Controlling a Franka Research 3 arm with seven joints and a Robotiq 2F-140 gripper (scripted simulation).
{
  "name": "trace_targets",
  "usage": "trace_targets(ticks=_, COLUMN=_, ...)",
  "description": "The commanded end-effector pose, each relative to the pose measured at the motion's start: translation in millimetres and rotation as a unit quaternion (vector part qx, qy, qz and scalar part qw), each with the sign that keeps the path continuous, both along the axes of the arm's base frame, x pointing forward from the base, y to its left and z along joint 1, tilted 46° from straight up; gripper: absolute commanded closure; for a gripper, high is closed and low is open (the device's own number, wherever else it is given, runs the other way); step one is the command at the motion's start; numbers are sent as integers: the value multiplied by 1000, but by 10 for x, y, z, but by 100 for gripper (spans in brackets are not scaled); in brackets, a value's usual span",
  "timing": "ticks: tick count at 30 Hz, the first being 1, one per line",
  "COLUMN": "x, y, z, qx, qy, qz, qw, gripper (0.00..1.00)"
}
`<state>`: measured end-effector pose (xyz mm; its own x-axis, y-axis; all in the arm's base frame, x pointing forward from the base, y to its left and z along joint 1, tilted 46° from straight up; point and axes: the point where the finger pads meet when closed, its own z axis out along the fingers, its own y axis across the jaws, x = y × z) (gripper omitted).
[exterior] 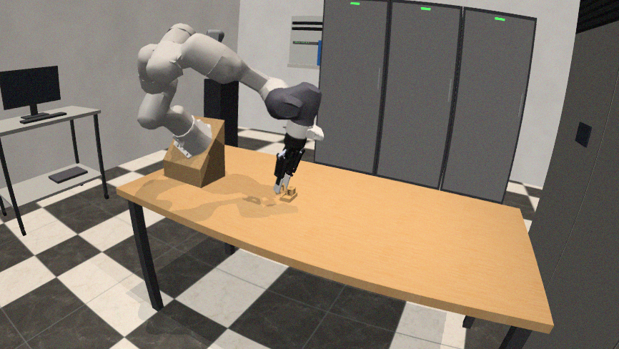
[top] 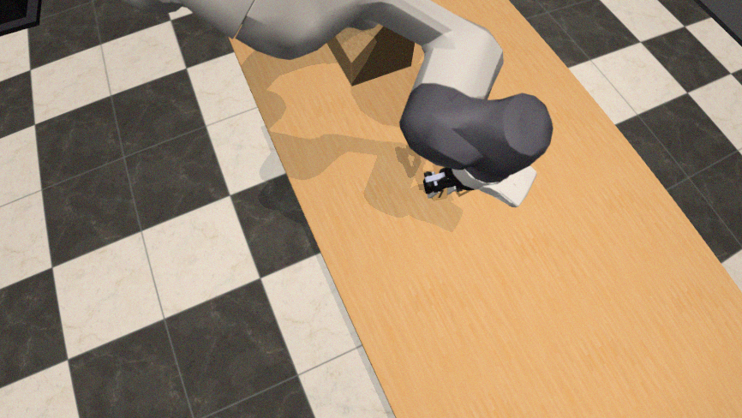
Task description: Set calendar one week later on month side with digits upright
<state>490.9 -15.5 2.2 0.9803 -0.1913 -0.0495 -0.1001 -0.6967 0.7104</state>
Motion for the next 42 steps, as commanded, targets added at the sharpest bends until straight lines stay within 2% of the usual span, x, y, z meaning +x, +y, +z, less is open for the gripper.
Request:
trace_targets(ticks=1, x=-72, y=-77, z=27, qx=-4, qy=65, qz=-20, qw=998, gripper=83)
trace_targets(ticks=8, x=-84, y=-45, z=15, qx=6, qy=106, qz=-58, qw=993, gripper=83)
trace_targets(ticks=14, x=-48, y=-55, z=10, qx=6, qy=108, qz=-60, qw=992, gripper=83)
trace_targets(ticks=21, x=-22, y=-77, z=9, qx=5, qy=128, qz=-84, qw=988, gripper=83)
trace_targets(ticks=31, x=-21, y=-66, z=-2, qx=14, qy=195, qz=-150, qw=969, gripper=83)
trace_targets(ticks=42, x=8, y=-79, z=-14, qx=15, qy=195, qz=-150, qw=969, gripper=83)
